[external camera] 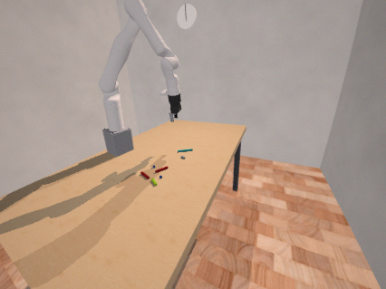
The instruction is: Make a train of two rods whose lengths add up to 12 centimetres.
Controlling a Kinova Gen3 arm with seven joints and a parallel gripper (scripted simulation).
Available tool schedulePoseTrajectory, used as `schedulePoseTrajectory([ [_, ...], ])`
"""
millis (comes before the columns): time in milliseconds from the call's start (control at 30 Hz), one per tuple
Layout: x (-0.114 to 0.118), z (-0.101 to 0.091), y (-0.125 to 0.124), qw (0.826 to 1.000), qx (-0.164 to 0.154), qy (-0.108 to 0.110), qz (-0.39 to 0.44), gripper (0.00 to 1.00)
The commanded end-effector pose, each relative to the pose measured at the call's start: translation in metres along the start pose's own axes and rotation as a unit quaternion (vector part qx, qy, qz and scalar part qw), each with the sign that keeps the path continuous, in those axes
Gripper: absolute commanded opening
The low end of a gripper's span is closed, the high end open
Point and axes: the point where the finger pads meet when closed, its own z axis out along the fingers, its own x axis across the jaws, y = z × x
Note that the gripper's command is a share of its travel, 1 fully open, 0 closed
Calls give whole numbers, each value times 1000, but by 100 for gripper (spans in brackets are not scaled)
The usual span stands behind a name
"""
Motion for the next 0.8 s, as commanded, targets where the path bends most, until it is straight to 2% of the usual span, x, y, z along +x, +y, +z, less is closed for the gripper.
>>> schedulePoseTrajectory([
  [0, -14, 5, 5, 1000, 4, -4, 19, 100],
  [267, -14, 5, 5, 1000, 4, -4, 19, 100],
  [300, -31, 9, 16, 998, 0, -5, 68, 100],
  [567, -31, 9, 16, 998, 0, -5, 68, 100],
  [600, -49, 12, 26, 993, -5, -6, 118, 100],
  [767, -49, 12, 26, 993, -5, -6, 118, 100],
])
